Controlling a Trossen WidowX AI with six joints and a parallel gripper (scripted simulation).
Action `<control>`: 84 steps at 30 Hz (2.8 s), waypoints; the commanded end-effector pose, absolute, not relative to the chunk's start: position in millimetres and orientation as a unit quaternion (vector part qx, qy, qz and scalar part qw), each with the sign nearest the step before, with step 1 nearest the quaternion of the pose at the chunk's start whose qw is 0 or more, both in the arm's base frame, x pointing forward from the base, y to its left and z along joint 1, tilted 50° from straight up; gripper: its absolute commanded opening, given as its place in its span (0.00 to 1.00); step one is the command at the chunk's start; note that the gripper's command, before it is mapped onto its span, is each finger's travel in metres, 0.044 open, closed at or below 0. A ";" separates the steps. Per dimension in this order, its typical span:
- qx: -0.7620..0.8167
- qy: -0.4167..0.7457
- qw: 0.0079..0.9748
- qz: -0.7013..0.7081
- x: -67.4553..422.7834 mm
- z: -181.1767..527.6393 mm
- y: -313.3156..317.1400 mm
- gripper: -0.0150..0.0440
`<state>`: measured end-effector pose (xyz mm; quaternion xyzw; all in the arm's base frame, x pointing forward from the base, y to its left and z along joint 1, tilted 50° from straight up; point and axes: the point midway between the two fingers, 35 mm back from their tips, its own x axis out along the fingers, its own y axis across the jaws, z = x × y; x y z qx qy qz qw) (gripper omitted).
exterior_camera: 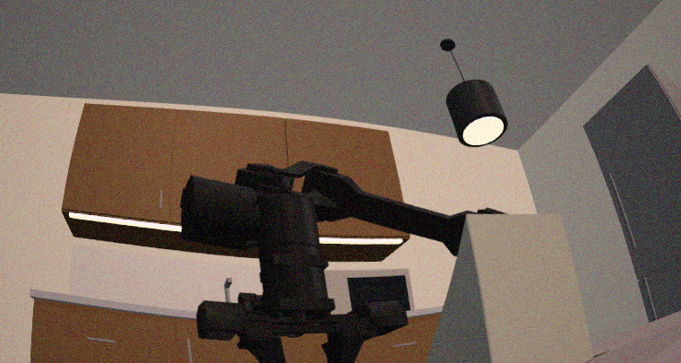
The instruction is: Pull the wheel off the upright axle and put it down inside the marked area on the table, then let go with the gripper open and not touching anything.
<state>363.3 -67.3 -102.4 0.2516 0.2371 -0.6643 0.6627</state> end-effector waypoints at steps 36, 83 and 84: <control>0.252 0.238 0.665 -0.661 364.4 -92.0 -52.9 0.25; 0.251 0.240 0.665 -0.662 364.2 -76.4 -34.3 0.25; 0.251 0.240 0.665 -0.662 364.1 -73.6 -30.9 0.25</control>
